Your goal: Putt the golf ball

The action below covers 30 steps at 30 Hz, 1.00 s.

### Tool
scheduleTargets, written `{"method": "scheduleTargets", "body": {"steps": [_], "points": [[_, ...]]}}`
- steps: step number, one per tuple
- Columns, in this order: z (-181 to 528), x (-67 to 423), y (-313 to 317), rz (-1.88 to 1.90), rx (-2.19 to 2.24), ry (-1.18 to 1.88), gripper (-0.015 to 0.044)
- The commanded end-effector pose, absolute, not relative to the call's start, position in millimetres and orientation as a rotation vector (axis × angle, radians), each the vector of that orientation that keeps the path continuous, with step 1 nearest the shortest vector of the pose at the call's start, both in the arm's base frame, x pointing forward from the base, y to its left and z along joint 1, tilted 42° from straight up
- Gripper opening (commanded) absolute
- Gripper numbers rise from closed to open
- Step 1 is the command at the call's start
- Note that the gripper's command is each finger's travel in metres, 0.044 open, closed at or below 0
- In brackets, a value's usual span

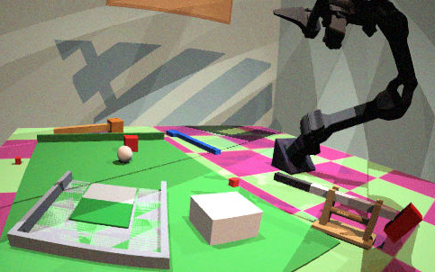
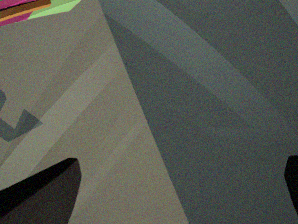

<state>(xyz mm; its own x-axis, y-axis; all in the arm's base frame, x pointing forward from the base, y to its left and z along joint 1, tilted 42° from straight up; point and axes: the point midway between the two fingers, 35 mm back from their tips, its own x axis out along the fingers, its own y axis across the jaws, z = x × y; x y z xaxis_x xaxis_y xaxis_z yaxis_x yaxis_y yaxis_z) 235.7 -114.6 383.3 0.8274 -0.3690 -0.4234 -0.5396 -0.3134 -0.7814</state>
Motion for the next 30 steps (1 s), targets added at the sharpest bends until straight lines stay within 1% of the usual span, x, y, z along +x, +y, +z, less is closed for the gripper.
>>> {"method": "scheduleTargets", "body": {"steps": [1, 5, 9, 12, 16, 18, 30], "points": [[324, 258, -86, 0.548, -1.821, 0.581, 0.044], [275, 264, -51, 0.855, -1.64, 0.483, 0.044], [236, 259, -13, 1.126, -1.397, 0.391, 0.044], [213, 247, 23, 1.331, -1.122, 0.32, 0.044], [201, 231, 63, 1.512, -0.714, 0.265, 0.044], [200, 227, 74, 1.547, -0.576, 0.258, 0.044], [195, 233, 78, 1.563, -0.575, 0.264, 0.044]]}}
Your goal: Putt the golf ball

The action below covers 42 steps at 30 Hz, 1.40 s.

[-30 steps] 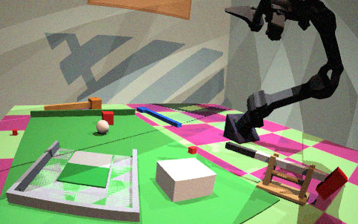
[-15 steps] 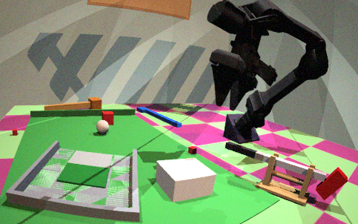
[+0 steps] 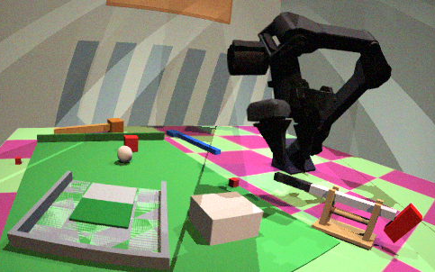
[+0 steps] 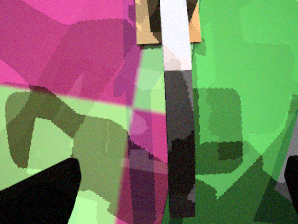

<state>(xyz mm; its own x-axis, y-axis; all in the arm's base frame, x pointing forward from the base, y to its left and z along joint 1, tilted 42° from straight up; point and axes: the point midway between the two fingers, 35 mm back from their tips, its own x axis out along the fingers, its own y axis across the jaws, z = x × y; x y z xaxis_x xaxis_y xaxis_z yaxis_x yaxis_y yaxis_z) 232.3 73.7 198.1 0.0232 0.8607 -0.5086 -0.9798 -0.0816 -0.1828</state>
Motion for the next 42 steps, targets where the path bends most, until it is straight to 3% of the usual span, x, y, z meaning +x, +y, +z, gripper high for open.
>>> {"method": "scheduleTargets", "body": {"steps": [1, 37, 42], "points": [[194, 233, 80, 1.568, -0.584, 0.267, 0.044], [151, 237, 123, 1.59, -0.634, 0.28, 0.044], [153, 237, 120, 1.59, -0.644, 0.28, 0.0309]]}}
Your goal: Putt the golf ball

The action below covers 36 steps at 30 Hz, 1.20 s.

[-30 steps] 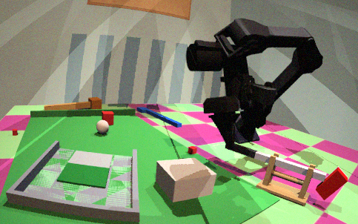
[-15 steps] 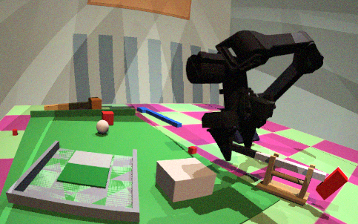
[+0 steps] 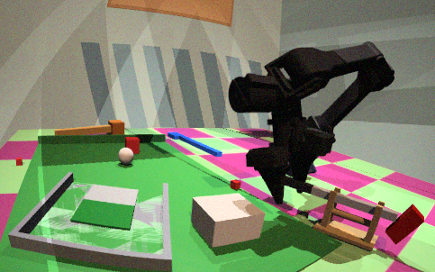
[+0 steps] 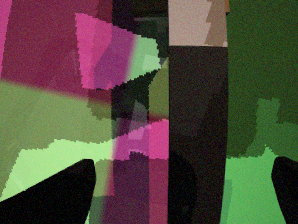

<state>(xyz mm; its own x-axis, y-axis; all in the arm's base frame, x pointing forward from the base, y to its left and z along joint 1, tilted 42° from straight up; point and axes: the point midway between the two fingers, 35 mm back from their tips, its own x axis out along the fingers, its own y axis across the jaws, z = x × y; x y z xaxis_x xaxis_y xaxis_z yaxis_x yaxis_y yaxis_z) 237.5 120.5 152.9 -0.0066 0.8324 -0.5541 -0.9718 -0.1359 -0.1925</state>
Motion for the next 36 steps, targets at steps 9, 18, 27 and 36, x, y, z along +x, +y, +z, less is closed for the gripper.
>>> {"method": "scheduleTargets", "body": {"steps": [9, 18, 27, 36], "points": [[153, 237, 120, 1.59, -0.644, 0.28, 0.0072], [154, 238, 120, 1.589, -0.644, 0.28, 0.0], [185, 239, 90, 1.515, -0.664, 0.297, 0.0], [224, 229, 57, 1.428, -0.683, 0.321, 0.0]]}}
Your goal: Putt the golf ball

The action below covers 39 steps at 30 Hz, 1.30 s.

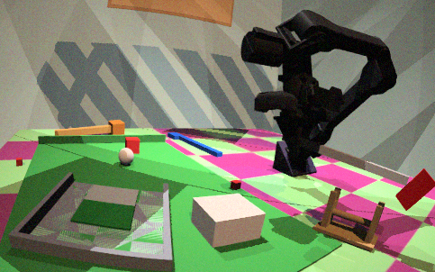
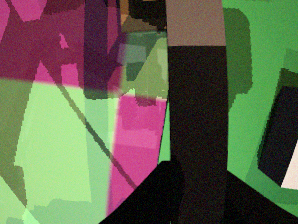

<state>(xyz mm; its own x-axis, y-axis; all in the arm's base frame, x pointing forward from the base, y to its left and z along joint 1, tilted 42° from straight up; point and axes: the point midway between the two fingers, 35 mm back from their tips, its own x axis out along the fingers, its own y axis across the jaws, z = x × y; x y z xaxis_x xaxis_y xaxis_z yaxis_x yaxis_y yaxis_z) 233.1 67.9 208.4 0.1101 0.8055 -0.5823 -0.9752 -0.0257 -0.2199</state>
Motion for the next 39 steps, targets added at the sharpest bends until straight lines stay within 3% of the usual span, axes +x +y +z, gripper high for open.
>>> {"method": "scheduleTargets", "body": {"steps": [1, 6, 22, 39], "points": [[226, 228, 55, 1.423, -0.683, 0.322, 0.0], [218, 232, 55, 1.421, -0.655, 0.35, 0.0], [157, 262, -35, 1.087, -0.125, 0.923, 0.0], [86, 248, -128, 0.63, 0.46, 1.355, 0.0]]}}
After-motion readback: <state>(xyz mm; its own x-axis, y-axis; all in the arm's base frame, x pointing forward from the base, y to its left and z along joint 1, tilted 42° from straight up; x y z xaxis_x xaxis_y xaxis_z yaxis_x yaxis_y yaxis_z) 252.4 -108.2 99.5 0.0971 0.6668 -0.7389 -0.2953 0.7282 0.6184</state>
